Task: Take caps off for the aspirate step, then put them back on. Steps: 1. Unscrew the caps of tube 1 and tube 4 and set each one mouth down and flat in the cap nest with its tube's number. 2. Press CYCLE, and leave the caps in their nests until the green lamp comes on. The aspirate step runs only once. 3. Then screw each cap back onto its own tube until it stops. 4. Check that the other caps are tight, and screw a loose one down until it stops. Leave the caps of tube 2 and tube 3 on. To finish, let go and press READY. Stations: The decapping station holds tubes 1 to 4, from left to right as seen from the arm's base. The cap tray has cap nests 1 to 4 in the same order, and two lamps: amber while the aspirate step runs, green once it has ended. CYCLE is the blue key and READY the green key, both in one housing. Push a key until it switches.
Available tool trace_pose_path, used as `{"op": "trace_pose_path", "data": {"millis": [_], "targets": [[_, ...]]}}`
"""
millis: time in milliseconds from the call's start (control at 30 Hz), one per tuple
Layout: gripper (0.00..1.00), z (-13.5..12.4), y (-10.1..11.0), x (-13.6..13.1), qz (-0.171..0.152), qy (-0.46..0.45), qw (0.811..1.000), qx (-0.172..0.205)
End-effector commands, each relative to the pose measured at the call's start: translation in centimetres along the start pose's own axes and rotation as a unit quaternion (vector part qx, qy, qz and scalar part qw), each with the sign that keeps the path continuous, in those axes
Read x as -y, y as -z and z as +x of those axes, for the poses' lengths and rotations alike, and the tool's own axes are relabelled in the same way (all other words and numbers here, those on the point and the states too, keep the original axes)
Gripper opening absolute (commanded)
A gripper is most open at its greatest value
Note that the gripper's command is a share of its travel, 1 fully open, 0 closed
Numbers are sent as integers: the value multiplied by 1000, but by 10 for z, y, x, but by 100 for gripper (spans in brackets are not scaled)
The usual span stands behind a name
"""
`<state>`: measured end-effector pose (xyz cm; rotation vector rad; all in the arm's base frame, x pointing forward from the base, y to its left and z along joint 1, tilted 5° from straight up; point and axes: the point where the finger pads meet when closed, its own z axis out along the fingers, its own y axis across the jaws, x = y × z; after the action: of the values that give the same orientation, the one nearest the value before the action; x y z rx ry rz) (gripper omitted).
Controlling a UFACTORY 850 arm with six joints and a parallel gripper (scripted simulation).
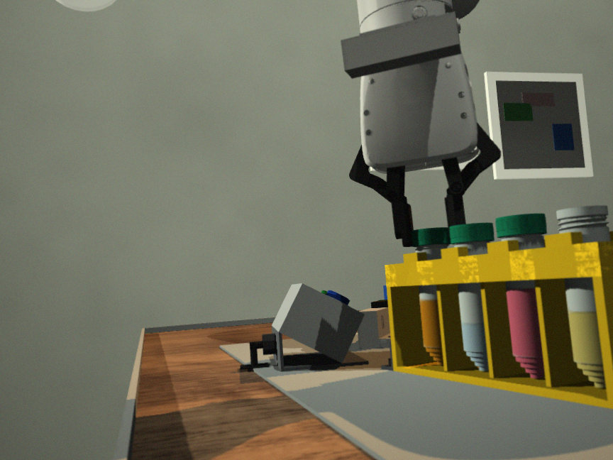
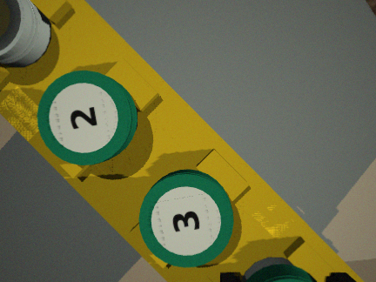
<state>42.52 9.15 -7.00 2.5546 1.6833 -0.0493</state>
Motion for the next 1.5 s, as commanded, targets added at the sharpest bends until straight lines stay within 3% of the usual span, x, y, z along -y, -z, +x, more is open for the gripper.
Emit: {"op": "trace_pose_path", "data": {"millis": [0,300,533,733,933,1000,1200,1467], "targets": [[0,0,0,0,-14,-2,1000,-18],[0,0,0,0,-14,-2,1000,-18],[0,0,0,0,-16,122,992,-16],[0,0,0,0,-18,269,963,-13],[0,0,0,0,-20,408,913,-11],[0,0,0,0,-20,408,913,-11],[0,0,0,0,-21,542,840,-7],[0,0,1,0,-23,691,722,-4]]}}
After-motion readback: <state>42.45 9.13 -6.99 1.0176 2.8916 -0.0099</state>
